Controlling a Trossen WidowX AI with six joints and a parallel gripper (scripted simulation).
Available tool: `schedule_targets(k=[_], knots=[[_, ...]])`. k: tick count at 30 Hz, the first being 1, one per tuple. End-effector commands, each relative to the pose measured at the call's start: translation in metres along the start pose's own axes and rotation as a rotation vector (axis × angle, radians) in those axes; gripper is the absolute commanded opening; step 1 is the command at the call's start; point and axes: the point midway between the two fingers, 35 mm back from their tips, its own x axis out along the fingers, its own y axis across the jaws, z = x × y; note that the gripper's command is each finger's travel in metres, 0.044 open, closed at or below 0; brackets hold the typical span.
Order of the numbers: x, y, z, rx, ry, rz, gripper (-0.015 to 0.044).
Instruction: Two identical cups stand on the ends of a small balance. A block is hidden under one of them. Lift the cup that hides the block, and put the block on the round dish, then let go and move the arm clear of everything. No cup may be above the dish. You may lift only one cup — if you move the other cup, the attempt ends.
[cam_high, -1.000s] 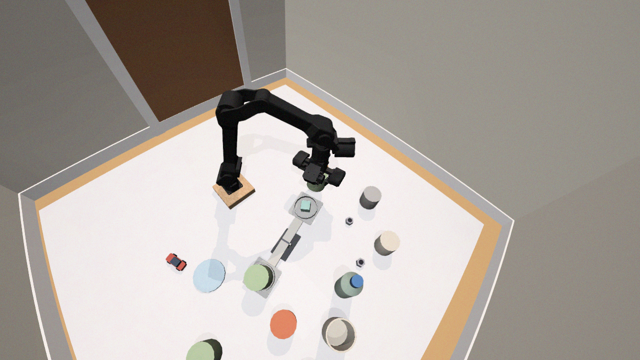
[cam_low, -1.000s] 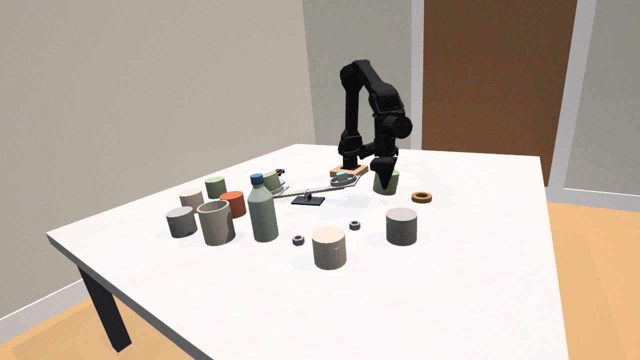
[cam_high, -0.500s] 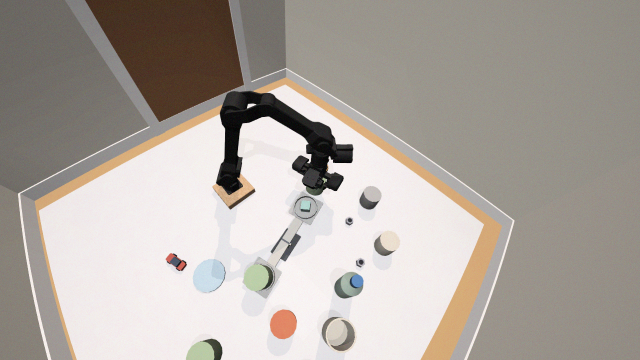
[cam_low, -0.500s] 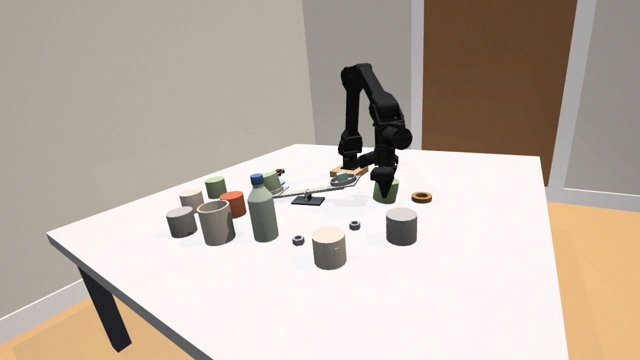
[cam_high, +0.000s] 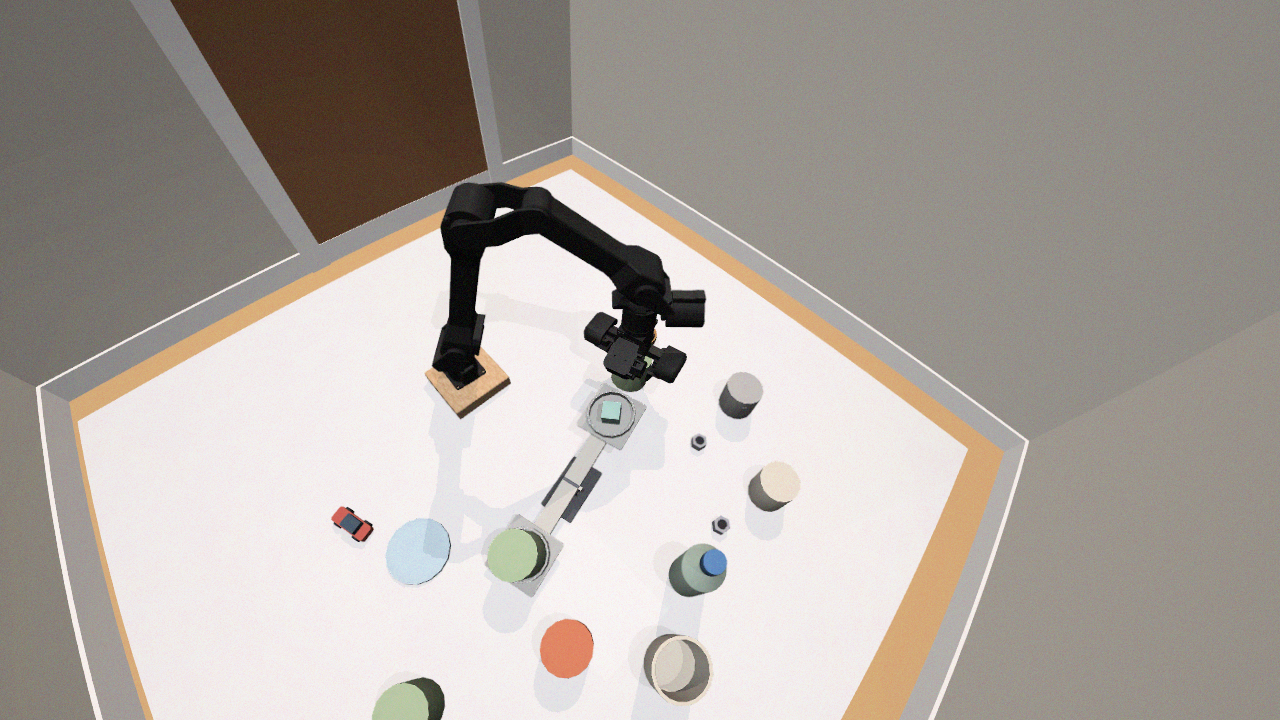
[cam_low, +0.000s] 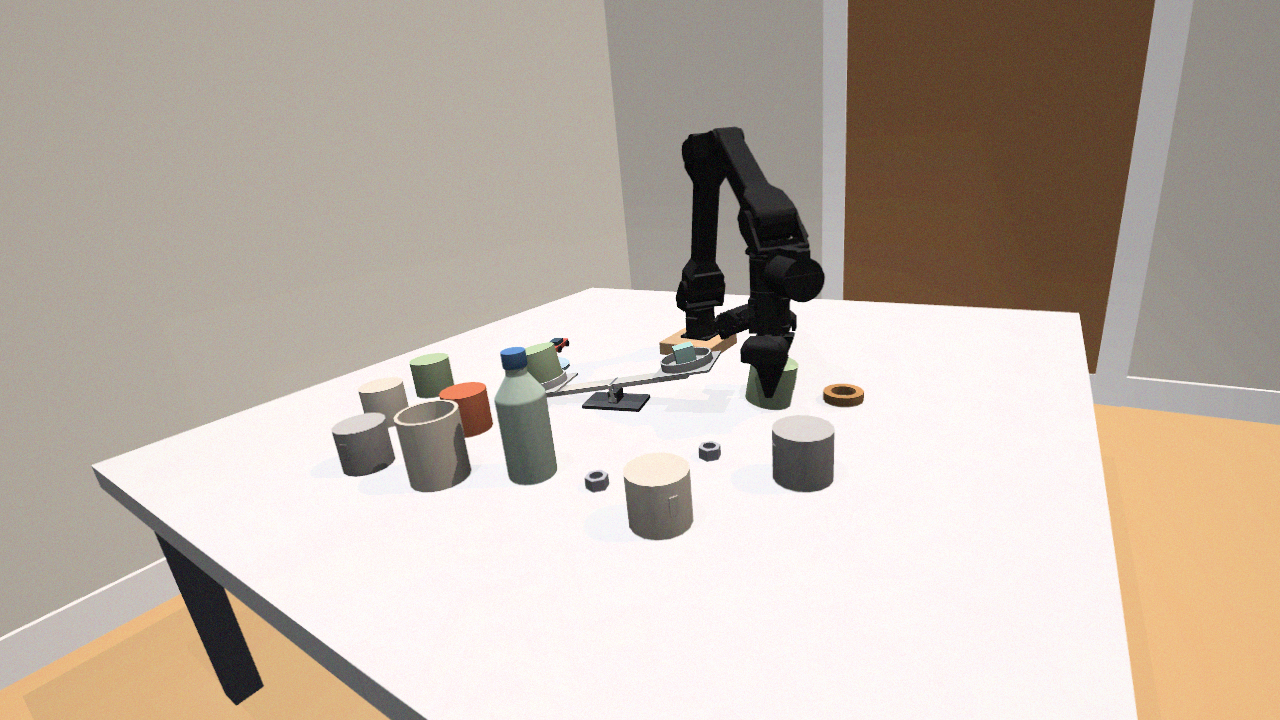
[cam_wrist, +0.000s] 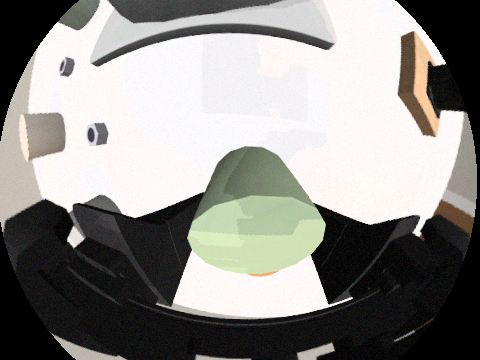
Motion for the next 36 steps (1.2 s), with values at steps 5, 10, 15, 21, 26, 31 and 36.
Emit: schedule_targets(k=[5, 10, 15, 21, 26, 31, 36], knots=[[-0.027, 0.001, -0.001, 0.002, 0.001, 0.002, 0.0440], [-0.054, 0.000, 0.000, 0.003, 0.000, 0.003, 0.0440], [-0.063, 0.010, 0.010, 0.041, 0.017, 0.022, 0.0361], [-0.075, 0.021, 0.038, -0.048, 0.012, 0.025, 0.0260], [-0.088, 0.028, 0.073, -0.190, 0.000, 0.019, 0.0260], [-0.103, 0.030, 0.115, -0.360, -0.011, 0.008, 0.0260], [-0.108, 0.029, 0.127, -0.411, -0.013, 0.004, 0.0260]])
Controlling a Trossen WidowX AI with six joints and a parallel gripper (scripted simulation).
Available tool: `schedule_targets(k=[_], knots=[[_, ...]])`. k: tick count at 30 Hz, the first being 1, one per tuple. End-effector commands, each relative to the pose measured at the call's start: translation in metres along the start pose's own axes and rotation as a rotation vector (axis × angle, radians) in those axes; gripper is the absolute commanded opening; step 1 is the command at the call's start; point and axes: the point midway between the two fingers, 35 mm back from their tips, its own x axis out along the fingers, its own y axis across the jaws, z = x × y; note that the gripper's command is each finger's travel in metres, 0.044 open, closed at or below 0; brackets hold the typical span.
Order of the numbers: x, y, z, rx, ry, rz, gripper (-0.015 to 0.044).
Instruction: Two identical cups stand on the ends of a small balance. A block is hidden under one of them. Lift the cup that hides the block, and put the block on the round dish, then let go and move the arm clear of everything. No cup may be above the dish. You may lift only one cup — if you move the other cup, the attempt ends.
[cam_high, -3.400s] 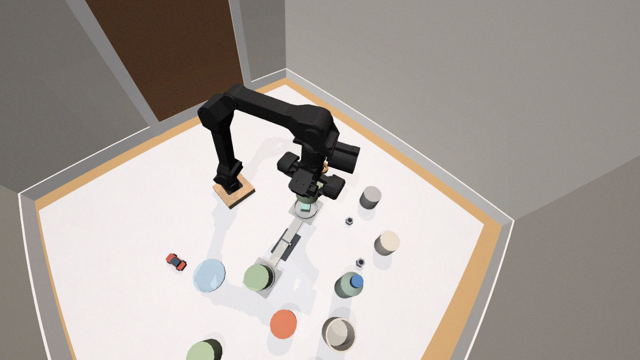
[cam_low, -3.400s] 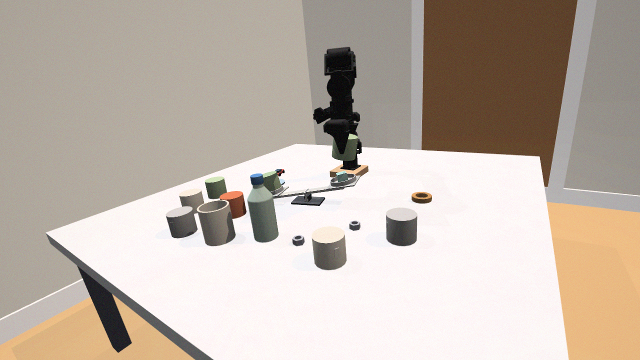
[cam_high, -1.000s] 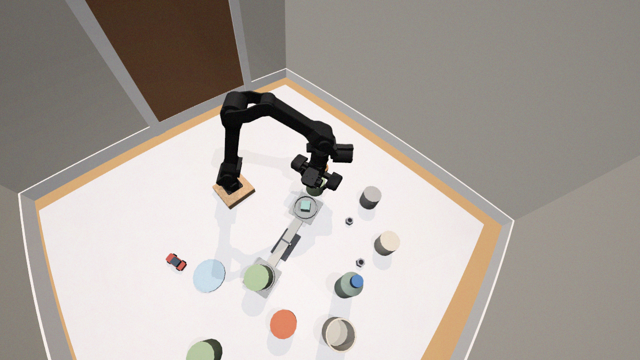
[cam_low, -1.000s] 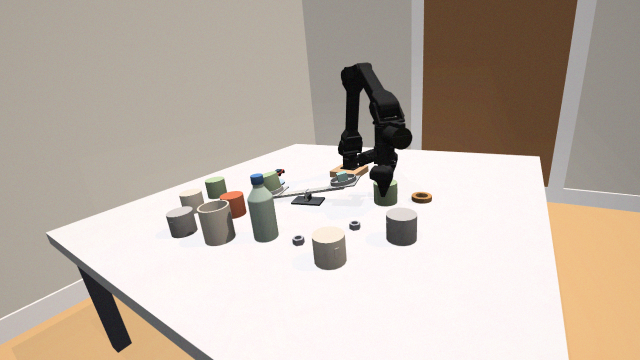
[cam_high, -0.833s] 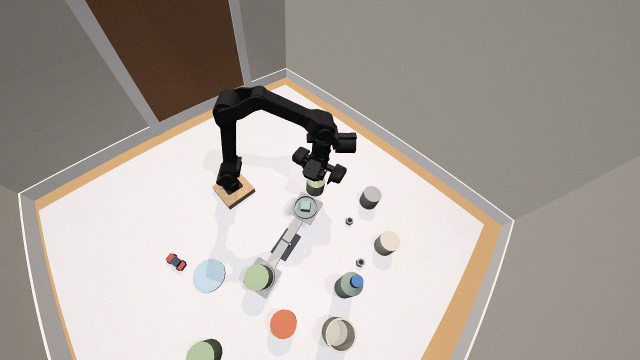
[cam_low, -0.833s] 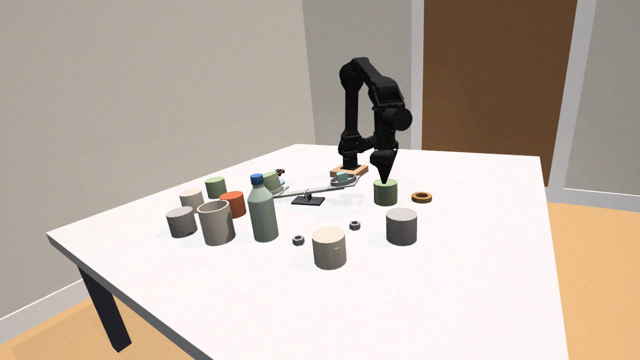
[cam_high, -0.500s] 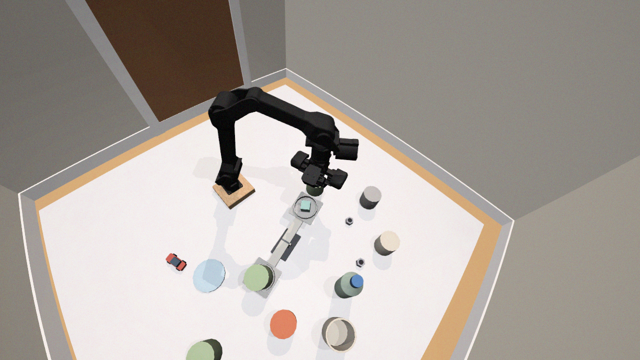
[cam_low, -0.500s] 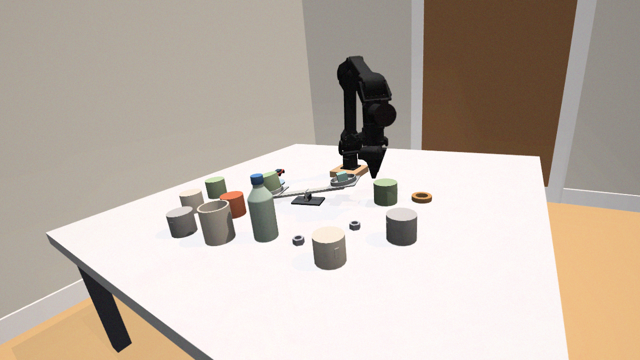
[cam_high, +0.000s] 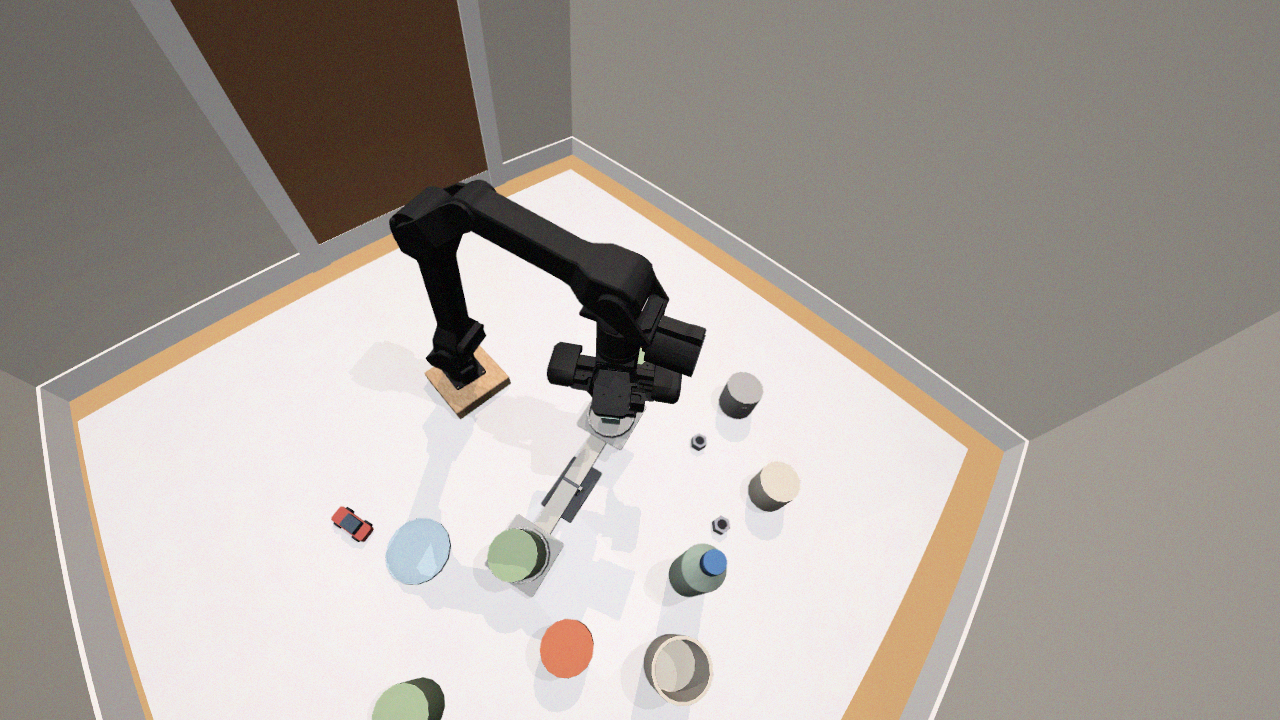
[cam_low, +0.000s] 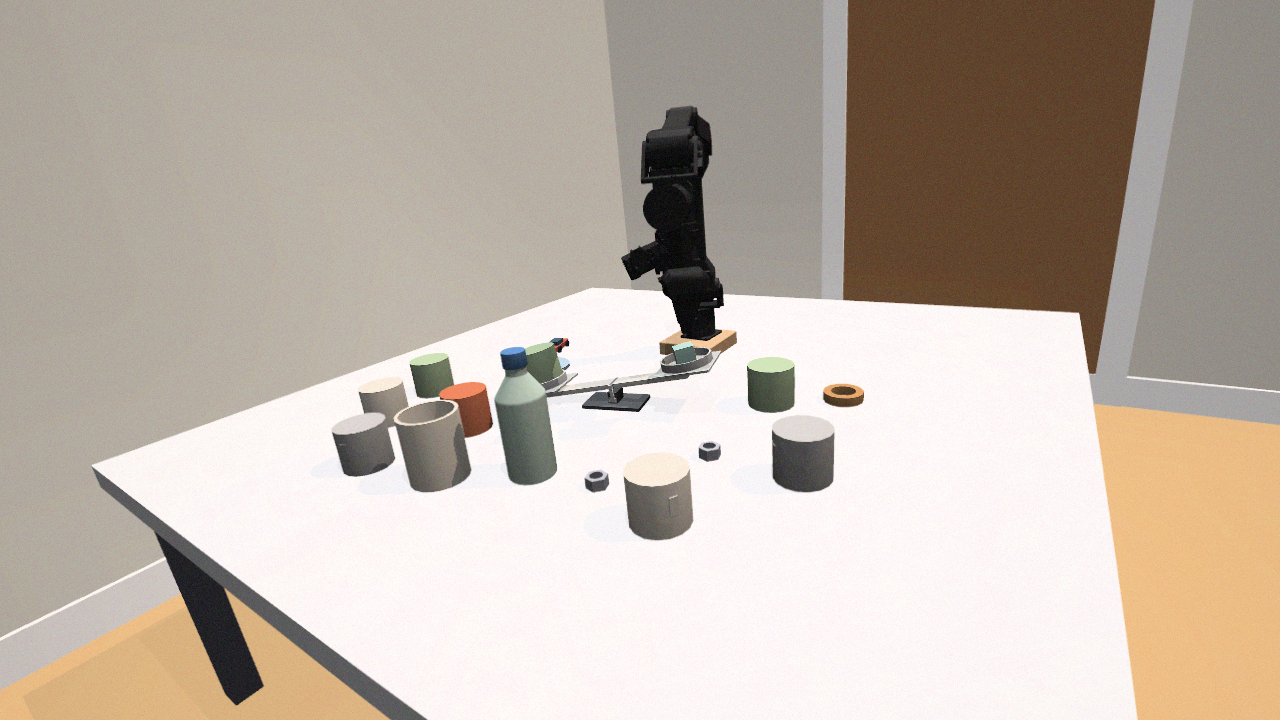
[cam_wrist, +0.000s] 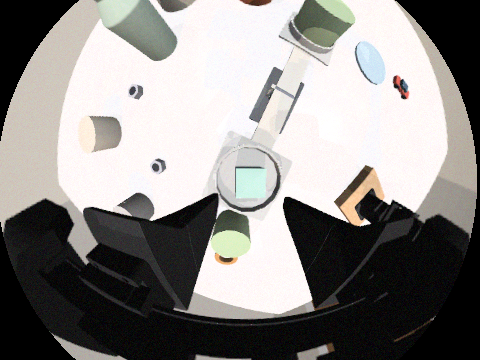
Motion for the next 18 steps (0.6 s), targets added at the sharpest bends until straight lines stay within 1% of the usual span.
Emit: schedule_targets(k=[1, 4, 8, 18], knots=[[-0.003, -0.001, 0.001, -0.036, 0.000, 0.002, 0.0260], [-0.002, -0.001, 0.001, -0.036, 0.000, 0.002, 0.0260], [0.011, -0.001, 0.001, -0.036, 0.000, 0.002, 0.0260], [0.024, 0.000, 0.001, -0.036, 0.000, 0.002, 0.0260]])
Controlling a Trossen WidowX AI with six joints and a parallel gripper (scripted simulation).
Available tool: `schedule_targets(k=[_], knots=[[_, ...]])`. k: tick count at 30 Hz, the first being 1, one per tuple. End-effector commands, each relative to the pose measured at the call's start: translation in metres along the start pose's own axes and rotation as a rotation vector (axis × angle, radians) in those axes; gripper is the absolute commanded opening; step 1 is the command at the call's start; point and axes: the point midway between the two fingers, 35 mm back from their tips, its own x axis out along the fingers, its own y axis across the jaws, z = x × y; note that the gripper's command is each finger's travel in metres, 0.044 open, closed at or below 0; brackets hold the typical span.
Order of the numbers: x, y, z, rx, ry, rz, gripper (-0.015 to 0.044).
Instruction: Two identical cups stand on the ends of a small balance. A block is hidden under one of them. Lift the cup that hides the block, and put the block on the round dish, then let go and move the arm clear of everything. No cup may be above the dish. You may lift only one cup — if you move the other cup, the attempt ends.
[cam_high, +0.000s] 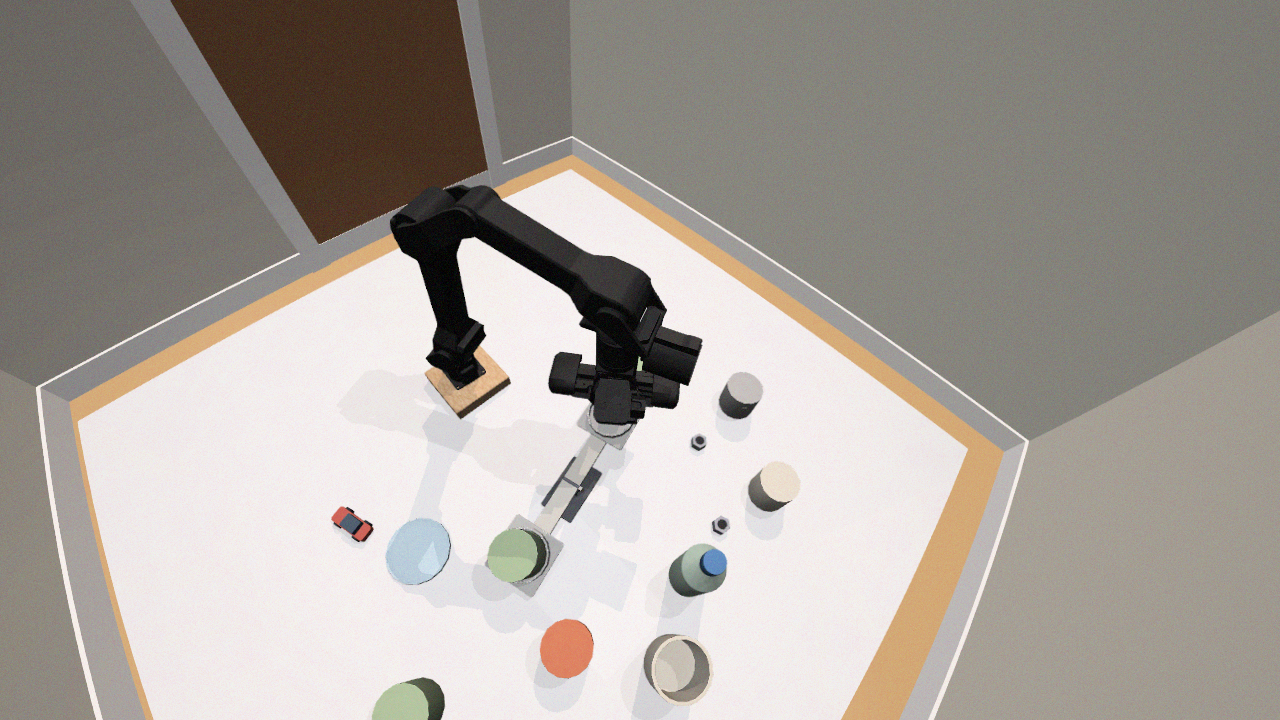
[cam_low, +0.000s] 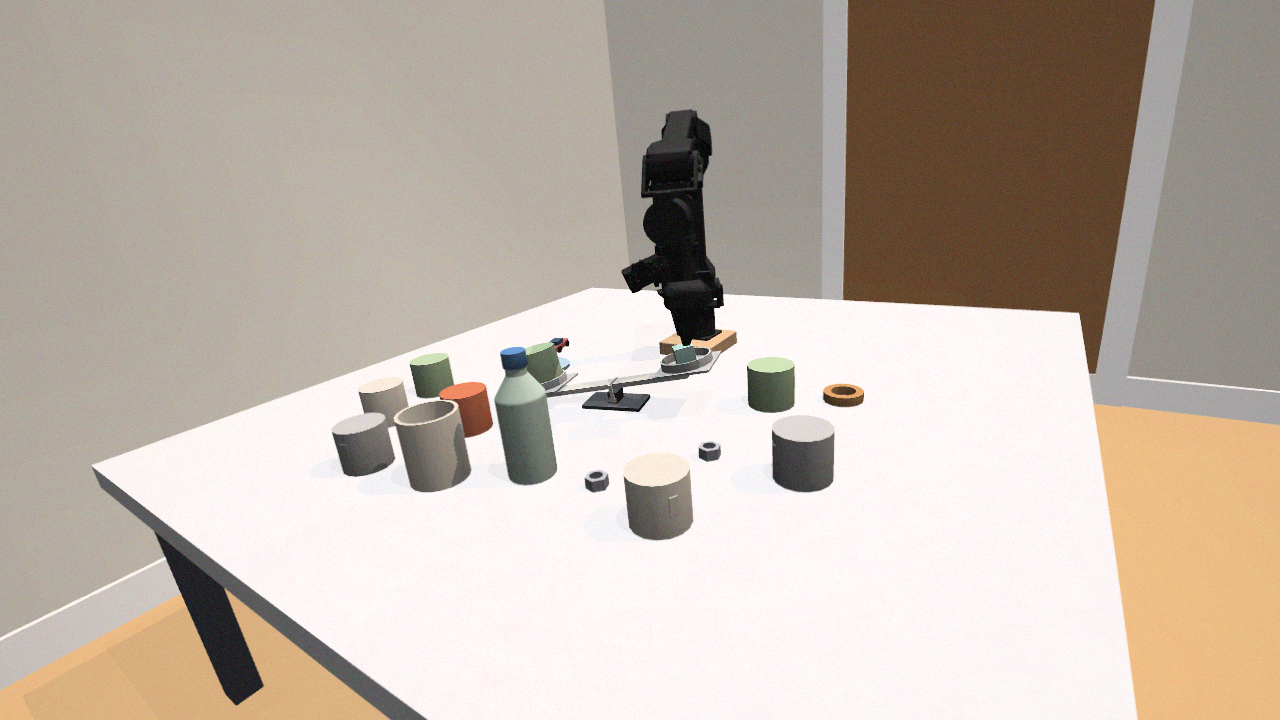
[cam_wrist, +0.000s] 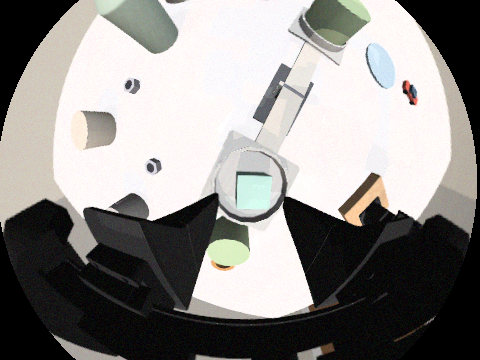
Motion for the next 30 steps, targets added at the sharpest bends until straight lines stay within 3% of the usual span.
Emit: schedule_targets(k=[1, 17, 21, 28, 30], knots=[[0.007, -0.001, 0.000, -0.004, 0.001, -0.006, 0.0260], [0.031, -0.002, 0.000, -0.004, 0.001, -0.006, 0.0260], [0.031, -0.002, 0.000, -0.004, 0.001, -0.006, 0.0155], [0.031, -0.002, 0.000, -0.004, 0.001, -0.006, 0.0108], [0.030, -0.002, 0.000, -0.004, 0.001, -0.006, 0.0056]])
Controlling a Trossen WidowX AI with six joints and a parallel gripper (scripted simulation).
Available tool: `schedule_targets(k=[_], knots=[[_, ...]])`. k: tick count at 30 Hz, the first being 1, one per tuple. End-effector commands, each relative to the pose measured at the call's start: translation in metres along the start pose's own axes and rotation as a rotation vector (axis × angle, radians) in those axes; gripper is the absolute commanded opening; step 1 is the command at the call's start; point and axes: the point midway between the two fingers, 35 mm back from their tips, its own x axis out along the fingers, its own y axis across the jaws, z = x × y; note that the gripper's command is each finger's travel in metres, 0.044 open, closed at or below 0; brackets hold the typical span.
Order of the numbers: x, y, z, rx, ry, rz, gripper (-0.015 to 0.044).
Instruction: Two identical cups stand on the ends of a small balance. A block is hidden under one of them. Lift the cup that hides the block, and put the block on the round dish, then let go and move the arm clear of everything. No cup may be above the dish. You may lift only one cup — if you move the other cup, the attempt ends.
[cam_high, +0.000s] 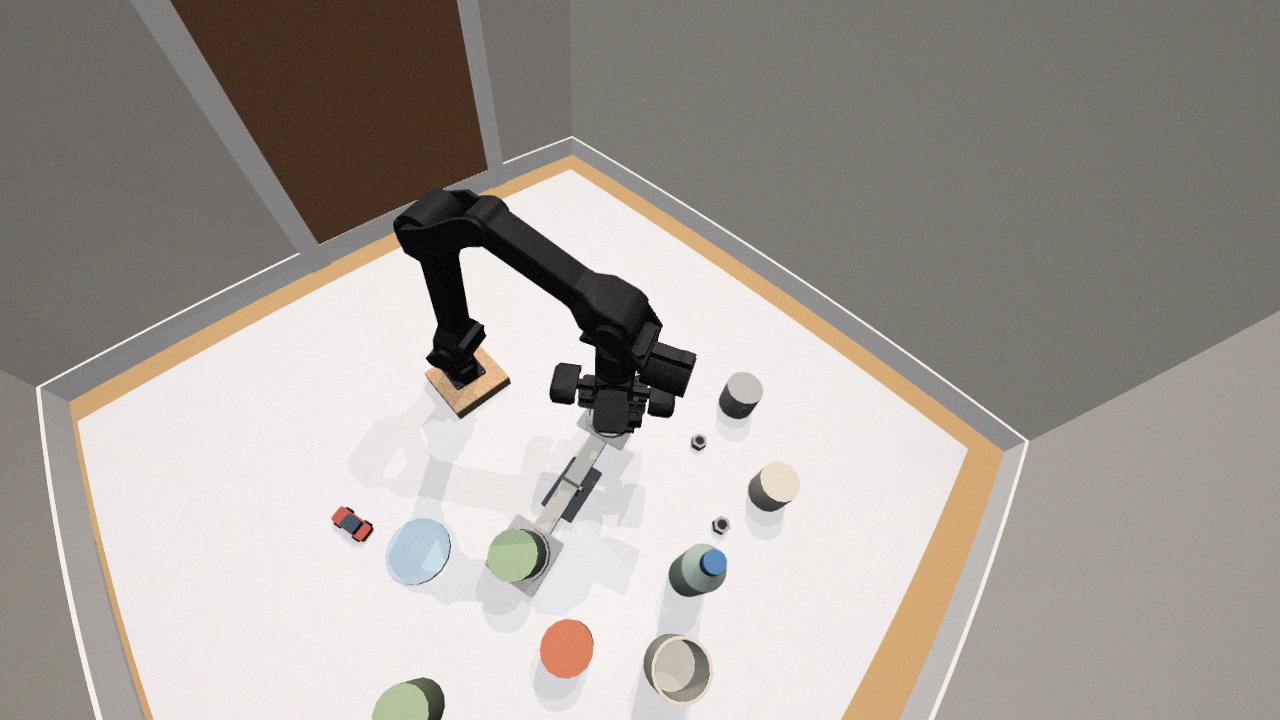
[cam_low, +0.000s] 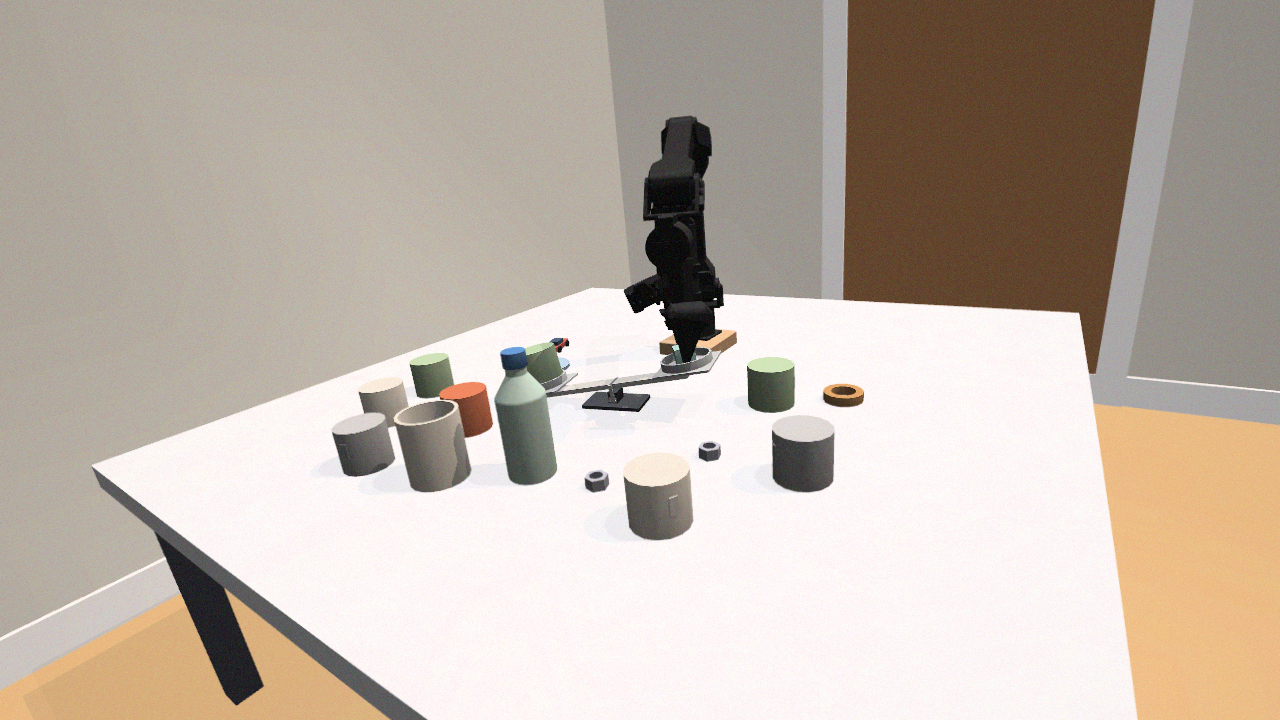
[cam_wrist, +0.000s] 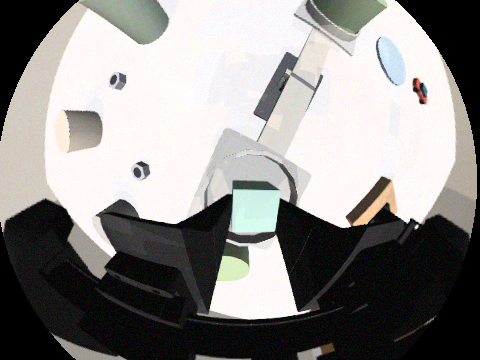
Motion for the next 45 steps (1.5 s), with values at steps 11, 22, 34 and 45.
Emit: schedule_targets(k=[11, 22, 34, 45], knots=[[-0.047, 0.004, 0.001, -0.003, 0.000, 0.000, 0.0000], [-0.094, 0.000, 0.000, -0.003, 0.000, -0.001, 0.0000], [-0.077, -0.017, 0.063, -0.004, -0.006, -0.004, 0.0000], [-0.056, -0.061, 0.138, -0.004, -0.013, -0.009, 0.0000]])
